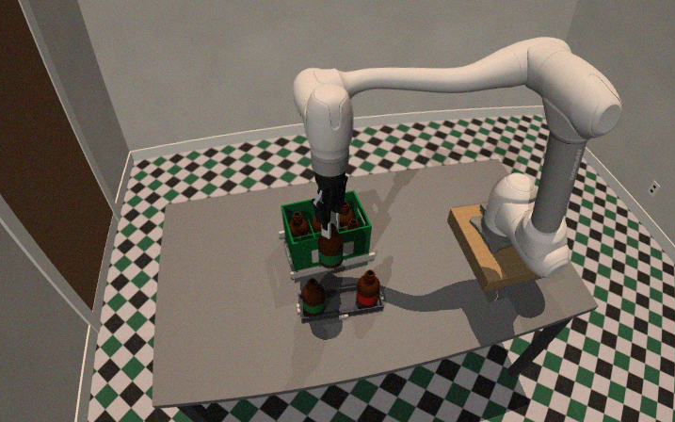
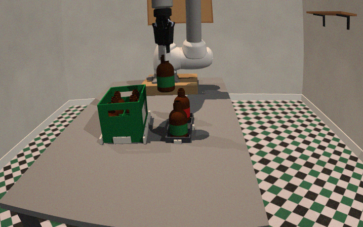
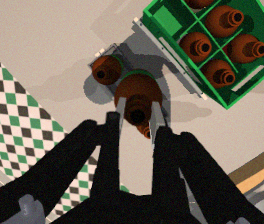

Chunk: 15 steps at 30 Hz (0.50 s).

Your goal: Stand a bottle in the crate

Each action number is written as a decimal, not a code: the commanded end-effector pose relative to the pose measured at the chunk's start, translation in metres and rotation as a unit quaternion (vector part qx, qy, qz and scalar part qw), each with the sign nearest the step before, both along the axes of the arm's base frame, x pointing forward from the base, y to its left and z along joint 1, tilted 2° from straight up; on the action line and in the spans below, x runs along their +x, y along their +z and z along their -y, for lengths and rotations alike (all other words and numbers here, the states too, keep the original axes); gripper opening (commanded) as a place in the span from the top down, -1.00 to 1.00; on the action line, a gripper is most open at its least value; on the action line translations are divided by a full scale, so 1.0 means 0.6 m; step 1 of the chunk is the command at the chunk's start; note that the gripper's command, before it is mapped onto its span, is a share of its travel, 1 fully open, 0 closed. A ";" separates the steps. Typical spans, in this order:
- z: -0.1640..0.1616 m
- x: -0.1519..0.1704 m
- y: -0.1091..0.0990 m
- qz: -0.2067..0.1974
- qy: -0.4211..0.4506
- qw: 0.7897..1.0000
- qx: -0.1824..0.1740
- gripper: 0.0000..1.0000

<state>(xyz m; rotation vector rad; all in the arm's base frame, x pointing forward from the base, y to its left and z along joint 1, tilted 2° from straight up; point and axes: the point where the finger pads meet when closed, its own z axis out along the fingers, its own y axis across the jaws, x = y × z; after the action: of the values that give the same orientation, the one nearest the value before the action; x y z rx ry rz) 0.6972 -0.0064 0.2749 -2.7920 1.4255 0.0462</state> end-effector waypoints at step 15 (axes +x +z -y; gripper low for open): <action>0.056 0.016 -0.001 0.000 0.000 1.000 0.000 1.00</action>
<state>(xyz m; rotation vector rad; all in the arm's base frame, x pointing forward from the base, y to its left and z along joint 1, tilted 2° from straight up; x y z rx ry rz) 0.7053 -0.0355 0.2742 -2.7920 1.4254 0.0462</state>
